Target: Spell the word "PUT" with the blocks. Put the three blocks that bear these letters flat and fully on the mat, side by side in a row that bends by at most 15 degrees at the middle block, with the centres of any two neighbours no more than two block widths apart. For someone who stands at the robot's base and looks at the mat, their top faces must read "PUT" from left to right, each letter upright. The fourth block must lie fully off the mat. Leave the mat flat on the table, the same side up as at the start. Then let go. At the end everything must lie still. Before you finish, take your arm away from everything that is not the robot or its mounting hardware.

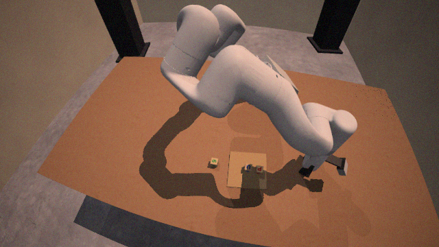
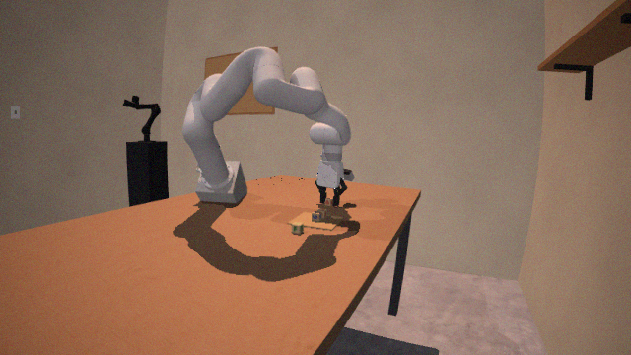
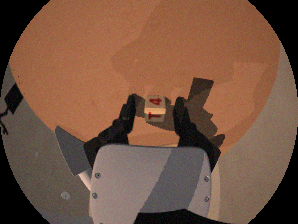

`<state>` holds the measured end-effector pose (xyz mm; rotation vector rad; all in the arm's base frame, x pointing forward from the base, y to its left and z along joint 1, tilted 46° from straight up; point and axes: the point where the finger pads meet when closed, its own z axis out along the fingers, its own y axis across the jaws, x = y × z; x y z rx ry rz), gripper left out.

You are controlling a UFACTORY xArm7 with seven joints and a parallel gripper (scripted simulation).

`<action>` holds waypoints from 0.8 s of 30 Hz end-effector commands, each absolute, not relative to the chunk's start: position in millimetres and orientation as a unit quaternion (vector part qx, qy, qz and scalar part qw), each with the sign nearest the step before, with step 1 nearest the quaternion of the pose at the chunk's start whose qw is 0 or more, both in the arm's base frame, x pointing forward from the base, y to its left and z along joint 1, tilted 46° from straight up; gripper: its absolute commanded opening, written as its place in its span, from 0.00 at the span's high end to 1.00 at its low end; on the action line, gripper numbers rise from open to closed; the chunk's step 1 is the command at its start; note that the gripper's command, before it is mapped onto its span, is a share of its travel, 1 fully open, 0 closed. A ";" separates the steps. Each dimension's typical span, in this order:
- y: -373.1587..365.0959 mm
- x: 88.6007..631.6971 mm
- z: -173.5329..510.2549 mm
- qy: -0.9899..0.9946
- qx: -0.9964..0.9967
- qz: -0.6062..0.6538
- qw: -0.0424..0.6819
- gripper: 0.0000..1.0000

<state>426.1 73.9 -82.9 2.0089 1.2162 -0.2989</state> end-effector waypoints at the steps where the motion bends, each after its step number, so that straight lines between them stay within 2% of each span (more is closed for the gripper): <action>1: 76.5 426.8 -82.3 0.477 0.786 -0.115 0.377 0.37; 6: 76.5 426.8 -82.3 0.477 0.786 -0.115 0.377 0.37; 7: 76.5 426.8 -82.3 0.477 0.786 -0.115 0.377 0.58; 23: 76.5 426.8 -82.3 0.477 0.786 -0.115 0.377 0.58; 24: 76.5 426.8 -82.3 0.477 0.786 -0.115 0.377 0.79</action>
